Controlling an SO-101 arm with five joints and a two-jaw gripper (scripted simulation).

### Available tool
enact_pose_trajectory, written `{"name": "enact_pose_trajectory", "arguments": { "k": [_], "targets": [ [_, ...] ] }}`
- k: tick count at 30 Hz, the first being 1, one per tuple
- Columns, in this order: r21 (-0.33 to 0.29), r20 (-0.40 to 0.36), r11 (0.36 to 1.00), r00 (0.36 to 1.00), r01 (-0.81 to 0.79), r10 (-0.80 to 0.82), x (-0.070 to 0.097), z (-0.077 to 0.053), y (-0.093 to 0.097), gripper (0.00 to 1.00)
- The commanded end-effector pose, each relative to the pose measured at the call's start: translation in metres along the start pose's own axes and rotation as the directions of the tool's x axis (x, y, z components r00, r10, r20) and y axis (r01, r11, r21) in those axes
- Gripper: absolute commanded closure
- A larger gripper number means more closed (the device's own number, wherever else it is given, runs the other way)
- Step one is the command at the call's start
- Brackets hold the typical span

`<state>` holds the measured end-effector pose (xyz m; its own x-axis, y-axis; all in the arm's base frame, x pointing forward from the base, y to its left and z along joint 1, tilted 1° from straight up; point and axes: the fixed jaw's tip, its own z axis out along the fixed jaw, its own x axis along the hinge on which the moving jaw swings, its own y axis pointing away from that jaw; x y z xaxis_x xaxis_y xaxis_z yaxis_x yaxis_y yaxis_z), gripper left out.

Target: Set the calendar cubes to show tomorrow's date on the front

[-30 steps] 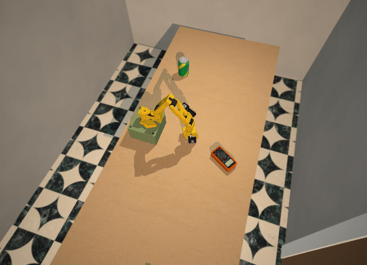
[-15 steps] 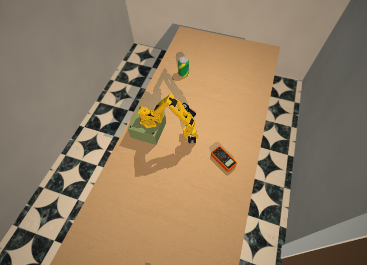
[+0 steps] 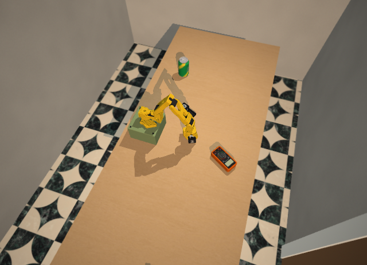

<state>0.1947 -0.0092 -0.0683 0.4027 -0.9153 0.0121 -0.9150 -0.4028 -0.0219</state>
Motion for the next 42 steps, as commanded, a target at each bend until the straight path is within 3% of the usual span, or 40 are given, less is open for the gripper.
{"name": "enact_pose_trajectory", "arguments": {
  "k": [1,13,26,42],
  "targets": [
    [-0.018,0.010,1.000,1.000,0.000,0.000,-0.003,0.002,0.002,0.85],
    [-0.018,0.010,1.000,1.000,0.000,0.000,-0.003,0.002,0.002,0.98],
    [-0.018,0.010,1.000,1.000,0.000,0.000,-0.002,0.001,0.002,1.00],
    [-0.018,0.010,1.000,1.000,0.000,0.000,-0.001,-0.035,0.001,1.00]
  ]
}}
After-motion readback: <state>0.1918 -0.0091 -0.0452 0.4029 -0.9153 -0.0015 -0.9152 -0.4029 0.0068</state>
